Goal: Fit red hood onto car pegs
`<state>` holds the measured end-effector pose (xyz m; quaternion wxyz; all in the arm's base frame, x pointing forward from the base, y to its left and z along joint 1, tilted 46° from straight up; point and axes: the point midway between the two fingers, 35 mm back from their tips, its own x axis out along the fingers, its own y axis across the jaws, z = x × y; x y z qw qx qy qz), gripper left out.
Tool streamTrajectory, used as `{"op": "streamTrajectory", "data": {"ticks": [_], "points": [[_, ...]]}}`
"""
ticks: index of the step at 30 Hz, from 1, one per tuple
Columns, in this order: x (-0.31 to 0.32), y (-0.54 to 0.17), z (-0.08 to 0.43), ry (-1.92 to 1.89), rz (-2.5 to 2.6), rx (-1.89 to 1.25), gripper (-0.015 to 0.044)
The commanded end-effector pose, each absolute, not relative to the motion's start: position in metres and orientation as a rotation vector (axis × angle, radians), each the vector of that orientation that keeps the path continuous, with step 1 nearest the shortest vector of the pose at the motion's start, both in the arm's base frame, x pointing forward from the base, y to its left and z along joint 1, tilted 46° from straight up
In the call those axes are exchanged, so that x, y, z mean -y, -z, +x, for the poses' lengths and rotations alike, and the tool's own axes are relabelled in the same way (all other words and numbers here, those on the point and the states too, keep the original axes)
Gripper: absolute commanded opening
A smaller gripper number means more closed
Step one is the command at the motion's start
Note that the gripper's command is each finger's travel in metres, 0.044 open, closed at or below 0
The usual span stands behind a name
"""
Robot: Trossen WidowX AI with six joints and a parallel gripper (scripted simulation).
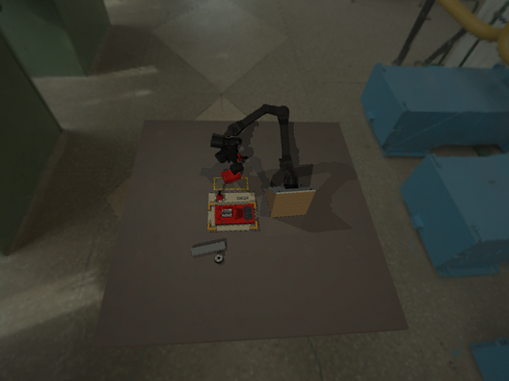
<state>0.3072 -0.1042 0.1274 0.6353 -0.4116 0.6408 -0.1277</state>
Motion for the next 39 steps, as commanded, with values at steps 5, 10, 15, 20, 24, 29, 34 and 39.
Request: {"op": "streamTrajectory", "data": {"ticks": [5,10,15,20,24,29,34,39], "points": [[0.104,-0.131,0.311,0.279,-0.991,-1.475,0.0440],[0.105,-0.129,0.311,0.279,-0.990,-1.475,0.0440],[0.108,-0.127,0.312,0.278,-0.990,-1.475,0.0440],[0.111,-0.124,0.313,0.278,-0.990,-1.475,0.0440],[0.113,-0.122,0.313,0.278,-0.990,-1.475,0.0440],[0.116,-0.119,0.314,0.278,-0.990,-1.475,0.0440],[0.118,-0.116,0.314,0.278,-0.990,-1.475,0.0440],[0.121,-0.114,0.315,0.279,-0.990,-1.475,0.0440]]}}
